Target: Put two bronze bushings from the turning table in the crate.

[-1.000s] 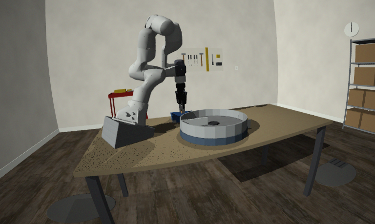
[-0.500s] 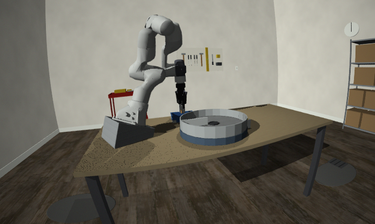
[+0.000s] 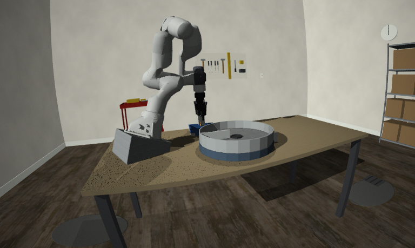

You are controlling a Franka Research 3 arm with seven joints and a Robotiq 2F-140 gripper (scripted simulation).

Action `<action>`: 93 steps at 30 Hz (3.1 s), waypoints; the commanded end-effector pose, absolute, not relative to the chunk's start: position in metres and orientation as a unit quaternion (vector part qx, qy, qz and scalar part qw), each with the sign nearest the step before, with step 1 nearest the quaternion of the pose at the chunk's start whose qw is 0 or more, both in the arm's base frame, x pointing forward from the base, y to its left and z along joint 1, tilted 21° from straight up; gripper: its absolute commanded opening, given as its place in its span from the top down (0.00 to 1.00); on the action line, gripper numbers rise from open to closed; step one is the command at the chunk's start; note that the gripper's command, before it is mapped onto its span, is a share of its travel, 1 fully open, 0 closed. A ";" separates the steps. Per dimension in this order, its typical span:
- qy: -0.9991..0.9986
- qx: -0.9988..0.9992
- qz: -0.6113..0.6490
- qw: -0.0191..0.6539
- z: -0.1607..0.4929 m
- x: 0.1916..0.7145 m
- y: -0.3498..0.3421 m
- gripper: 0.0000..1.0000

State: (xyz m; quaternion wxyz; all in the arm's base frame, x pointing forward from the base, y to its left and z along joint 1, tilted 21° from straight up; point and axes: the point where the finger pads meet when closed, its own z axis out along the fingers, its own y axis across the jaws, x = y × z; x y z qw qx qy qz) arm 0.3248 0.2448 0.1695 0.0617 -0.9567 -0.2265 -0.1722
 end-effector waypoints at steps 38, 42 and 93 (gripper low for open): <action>-0.223 -0.957 -0.173 0.064 0.132 0.338 0.252 1.00; -0.223 -0.957 -0.173 0.064 0.132 0.338 0.252 1.00; -0.223 -0.957 -0.173 0.064 0.128 0.340 0.253 1.00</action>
